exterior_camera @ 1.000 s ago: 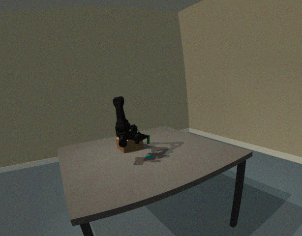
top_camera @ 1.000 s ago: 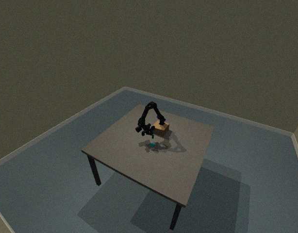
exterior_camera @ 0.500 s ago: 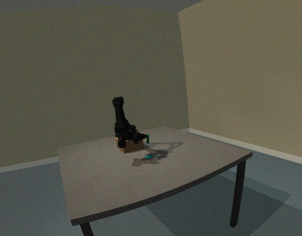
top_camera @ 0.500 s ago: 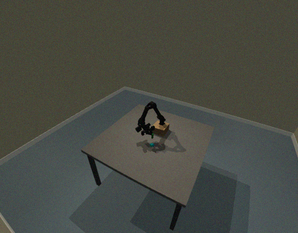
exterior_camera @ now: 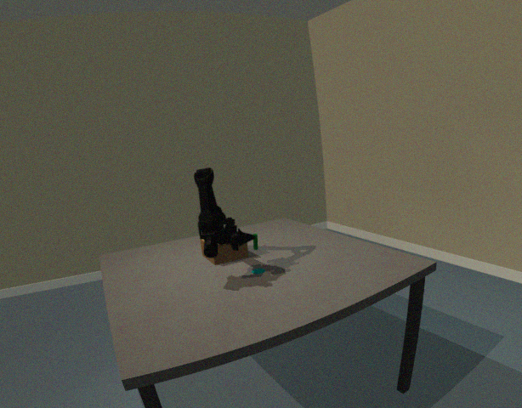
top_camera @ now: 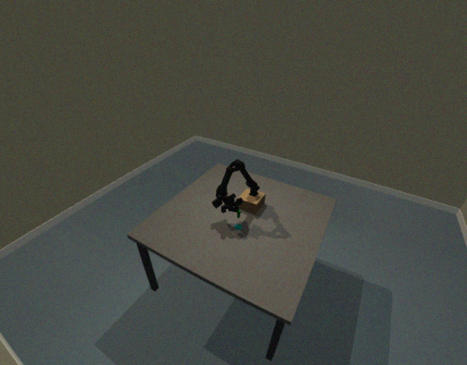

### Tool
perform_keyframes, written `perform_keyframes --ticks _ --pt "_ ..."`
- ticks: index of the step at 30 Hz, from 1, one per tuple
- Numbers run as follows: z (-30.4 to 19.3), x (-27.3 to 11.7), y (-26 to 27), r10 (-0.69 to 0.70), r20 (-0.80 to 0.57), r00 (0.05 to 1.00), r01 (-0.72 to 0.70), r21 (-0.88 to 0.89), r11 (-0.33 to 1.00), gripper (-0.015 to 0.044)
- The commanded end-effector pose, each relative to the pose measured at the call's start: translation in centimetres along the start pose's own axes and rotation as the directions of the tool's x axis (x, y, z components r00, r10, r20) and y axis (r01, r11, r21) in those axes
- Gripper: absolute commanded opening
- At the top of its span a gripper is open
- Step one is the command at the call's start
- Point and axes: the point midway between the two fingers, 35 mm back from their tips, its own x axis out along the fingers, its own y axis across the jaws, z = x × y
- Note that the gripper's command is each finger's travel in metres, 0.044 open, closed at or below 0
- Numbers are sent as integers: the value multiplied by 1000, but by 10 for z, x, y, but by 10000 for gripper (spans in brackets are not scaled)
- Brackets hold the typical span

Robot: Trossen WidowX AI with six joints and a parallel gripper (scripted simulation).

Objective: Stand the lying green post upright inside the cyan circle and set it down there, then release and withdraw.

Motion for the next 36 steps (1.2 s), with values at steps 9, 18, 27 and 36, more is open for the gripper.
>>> perform_keyframes --ticks 9,18,27,36 --pt "-48 4 -1 -1 1 1000 1 2 1000 23" --pt "-81 8 2 1 2 1000 -1 4 1000 23" --pt "-94 10 1 16 -34 999 -17 -22 1000 23" --pt "-94 10 1 16 -34 999 -17 -22 1000 23"
